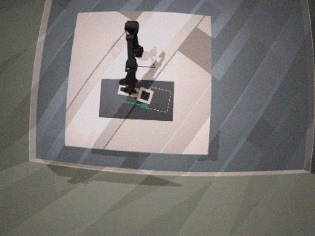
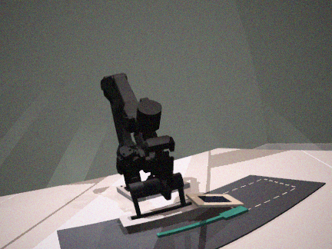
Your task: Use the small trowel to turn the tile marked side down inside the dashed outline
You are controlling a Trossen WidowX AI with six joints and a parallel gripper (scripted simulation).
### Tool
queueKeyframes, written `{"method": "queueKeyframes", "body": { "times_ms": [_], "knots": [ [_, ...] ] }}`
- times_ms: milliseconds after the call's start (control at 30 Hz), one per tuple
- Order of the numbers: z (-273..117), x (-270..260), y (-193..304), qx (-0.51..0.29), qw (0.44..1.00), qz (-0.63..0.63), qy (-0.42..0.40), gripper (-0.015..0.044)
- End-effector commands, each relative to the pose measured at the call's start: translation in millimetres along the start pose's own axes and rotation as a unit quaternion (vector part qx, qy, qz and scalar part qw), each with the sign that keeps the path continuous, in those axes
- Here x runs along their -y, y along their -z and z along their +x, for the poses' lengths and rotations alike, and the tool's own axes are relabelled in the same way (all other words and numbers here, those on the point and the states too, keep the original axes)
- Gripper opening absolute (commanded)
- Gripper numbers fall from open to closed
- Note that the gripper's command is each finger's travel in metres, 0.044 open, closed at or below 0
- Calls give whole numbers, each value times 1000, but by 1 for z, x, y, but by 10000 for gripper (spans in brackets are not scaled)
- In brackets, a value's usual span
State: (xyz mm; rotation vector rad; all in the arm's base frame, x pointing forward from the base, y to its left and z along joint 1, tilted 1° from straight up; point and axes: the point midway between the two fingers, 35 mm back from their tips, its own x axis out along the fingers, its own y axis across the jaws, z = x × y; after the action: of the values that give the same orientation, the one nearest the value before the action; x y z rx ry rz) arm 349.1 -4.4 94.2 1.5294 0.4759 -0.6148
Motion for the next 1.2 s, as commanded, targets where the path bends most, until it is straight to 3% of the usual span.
{"method": "queueKeyframes", "body": {
  "times_ms": [0,1167],
  "knots": [
    [-8,-18,5,-3,1000,5,-20,0],
    [-30,-42,62,-5,1000,7,-20,0]
  ]
}}
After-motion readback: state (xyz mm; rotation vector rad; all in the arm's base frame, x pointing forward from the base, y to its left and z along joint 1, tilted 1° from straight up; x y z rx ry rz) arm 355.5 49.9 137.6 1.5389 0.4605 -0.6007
